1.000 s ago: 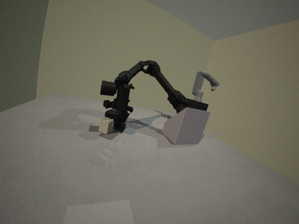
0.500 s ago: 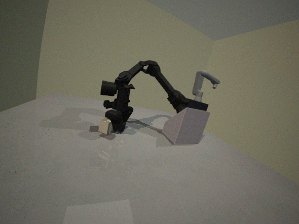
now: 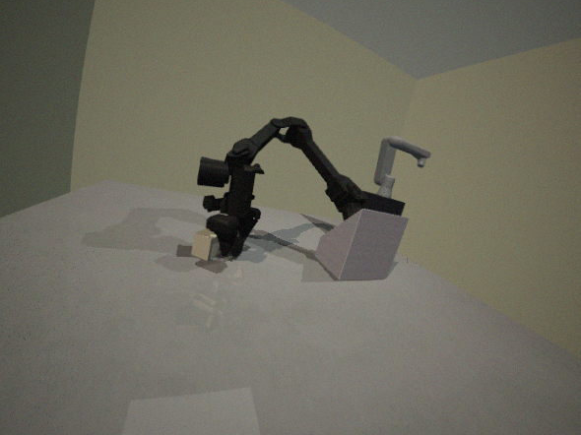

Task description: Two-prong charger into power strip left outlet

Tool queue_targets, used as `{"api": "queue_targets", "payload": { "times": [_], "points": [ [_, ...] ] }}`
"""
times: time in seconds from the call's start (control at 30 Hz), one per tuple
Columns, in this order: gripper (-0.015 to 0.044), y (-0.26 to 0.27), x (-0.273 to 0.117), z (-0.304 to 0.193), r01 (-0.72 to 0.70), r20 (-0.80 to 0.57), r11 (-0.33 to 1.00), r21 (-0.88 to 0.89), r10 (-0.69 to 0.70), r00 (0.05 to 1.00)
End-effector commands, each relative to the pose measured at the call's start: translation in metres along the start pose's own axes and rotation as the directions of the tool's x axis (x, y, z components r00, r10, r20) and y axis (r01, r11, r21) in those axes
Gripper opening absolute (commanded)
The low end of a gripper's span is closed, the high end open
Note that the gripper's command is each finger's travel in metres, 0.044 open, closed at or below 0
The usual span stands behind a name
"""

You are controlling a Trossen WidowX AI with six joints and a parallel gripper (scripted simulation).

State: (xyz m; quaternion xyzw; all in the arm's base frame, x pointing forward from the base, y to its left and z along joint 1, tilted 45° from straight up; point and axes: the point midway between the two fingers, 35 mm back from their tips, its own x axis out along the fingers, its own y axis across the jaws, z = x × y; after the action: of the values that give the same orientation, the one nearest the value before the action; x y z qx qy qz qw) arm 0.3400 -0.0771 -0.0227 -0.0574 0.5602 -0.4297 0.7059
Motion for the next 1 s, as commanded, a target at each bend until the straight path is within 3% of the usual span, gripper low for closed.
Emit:
{"api": "queue_targets", "payload": {
  "times": [0.0, 0.97],
  "points": [
    [0.0440, -0.001, -0.001, -0.001, 0.001, 0.007, 1.000, 0.007, -0.001, 1.000],
    [0.0440, 0.001, 0.002, -0.027, -0.002, 0.012, 1.000, 0.011, 0.002, 1.000]
  ]
}}
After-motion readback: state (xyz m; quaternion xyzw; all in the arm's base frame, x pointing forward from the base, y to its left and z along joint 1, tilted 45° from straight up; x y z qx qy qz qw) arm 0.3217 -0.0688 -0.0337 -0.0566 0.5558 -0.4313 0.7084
